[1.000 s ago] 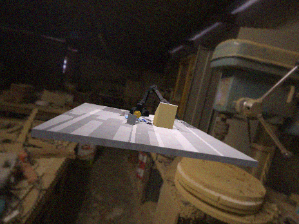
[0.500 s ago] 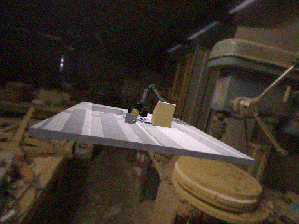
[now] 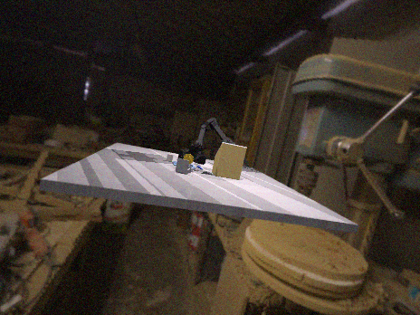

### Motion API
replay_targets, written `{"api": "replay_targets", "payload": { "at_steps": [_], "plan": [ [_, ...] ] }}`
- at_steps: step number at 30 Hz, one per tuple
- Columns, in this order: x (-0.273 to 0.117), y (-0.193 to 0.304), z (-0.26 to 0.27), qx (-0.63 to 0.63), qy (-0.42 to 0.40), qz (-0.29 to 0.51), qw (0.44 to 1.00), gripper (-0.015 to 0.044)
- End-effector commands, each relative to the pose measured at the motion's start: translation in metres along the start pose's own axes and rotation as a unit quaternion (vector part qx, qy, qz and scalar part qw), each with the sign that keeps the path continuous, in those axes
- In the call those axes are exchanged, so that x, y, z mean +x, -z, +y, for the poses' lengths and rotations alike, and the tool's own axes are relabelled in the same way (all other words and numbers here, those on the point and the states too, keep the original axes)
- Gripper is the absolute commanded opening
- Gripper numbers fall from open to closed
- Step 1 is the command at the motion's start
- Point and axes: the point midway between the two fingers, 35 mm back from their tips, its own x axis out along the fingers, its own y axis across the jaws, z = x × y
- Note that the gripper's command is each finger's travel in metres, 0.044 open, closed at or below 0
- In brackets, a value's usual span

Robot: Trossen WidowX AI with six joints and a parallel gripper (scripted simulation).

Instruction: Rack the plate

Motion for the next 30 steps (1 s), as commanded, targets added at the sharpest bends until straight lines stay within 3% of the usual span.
{"api": "replay_targets", "payload": {
  "at_steps": [1,30],
  "plan": [
    [0.004,0.0,0.003,0.003,-0.003,0.0,1.0,0.0],
    [0.02,0.014,0.006,0.0,0.002,0.003,1.0,0.0]
  ]
}}
